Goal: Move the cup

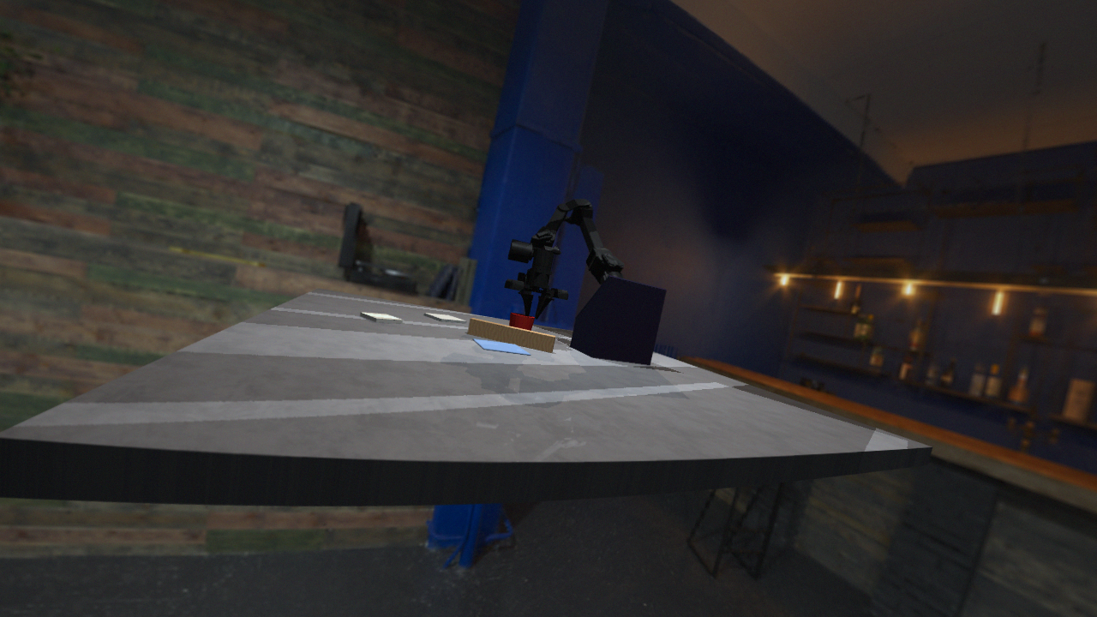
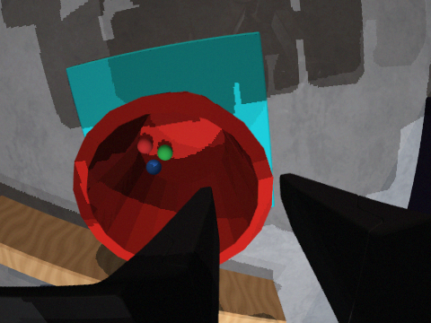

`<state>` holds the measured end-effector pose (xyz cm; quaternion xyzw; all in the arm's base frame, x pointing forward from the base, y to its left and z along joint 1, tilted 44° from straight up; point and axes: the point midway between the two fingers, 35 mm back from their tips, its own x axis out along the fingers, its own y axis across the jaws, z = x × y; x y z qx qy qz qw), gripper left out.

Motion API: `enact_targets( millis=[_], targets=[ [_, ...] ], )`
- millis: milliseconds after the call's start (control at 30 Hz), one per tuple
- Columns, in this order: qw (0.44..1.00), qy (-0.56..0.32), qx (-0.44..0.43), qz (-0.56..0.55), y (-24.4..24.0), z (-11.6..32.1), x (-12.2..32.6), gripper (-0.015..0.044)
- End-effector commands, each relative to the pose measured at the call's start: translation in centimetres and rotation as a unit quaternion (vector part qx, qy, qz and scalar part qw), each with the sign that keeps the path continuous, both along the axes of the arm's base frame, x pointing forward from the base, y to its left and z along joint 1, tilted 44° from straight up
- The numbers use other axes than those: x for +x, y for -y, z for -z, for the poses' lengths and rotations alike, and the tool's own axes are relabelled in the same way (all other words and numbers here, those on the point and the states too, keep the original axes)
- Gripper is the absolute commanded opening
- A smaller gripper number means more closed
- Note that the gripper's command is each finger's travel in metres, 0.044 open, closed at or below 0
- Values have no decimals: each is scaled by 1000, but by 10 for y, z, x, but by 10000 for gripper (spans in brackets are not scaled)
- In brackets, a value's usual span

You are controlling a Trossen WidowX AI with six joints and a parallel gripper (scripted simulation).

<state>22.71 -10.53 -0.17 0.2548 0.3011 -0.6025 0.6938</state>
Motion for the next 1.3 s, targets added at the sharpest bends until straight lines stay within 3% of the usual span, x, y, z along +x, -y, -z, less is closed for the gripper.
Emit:
enact_targets(
  millis=[0, 633, 1033, 1267],
  targets=[
    [1000, 5, -3, 1, -3, -5, 1, 128],
    [1000, 4, -3, 0, -18, -15, -3, 128],
    [1000, 0, 1, -1, -20, -16, -3, 440],
    [1000, 1, 2, -1, -38, -31, -4, 440]
  ],
)
